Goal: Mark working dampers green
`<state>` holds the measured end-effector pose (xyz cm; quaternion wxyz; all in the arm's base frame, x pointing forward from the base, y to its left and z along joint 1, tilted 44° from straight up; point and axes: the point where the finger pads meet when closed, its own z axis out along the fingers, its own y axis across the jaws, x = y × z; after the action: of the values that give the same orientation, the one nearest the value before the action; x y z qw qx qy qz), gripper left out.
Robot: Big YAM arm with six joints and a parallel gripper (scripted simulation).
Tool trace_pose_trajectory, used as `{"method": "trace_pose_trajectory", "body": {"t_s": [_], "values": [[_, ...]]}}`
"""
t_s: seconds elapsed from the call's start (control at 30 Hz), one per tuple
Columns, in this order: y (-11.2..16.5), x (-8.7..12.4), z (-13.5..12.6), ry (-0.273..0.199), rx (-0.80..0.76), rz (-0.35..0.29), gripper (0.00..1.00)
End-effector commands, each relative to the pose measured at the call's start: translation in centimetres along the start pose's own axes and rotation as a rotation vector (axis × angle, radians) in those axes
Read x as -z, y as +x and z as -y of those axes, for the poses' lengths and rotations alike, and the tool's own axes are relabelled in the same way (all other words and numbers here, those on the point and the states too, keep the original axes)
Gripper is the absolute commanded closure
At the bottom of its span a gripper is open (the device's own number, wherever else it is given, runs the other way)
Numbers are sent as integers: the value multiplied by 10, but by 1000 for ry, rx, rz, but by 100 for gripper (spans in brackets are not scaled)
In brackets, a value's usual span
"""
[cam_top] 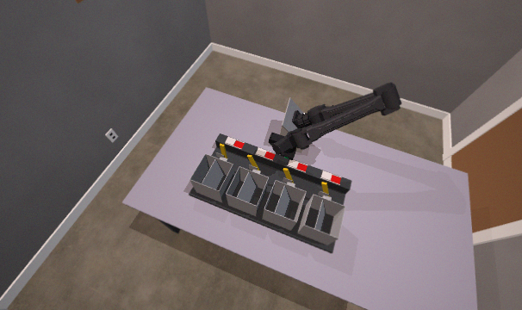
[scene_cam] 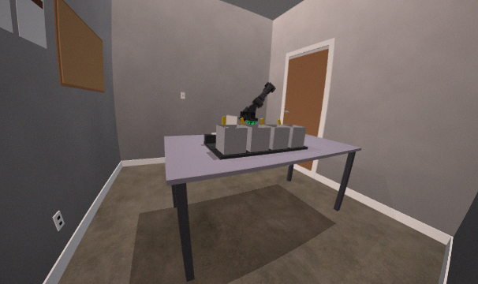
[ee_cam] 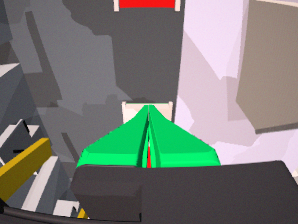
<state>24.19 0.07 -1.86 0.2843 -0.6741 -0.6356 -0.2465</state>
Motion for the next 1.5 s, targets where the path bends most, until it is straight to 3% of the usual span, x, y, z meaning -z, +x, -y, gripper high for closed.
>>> {"method": "trace_pose_trajectory", "body": {"t_s": [0.0,0.6,1.47], "values": [[-2,7,-9,-21,-7,9,100],[-2,6,-9,-21,-5,9,100],[1,-16,-1,6,-7,1,100]]}}
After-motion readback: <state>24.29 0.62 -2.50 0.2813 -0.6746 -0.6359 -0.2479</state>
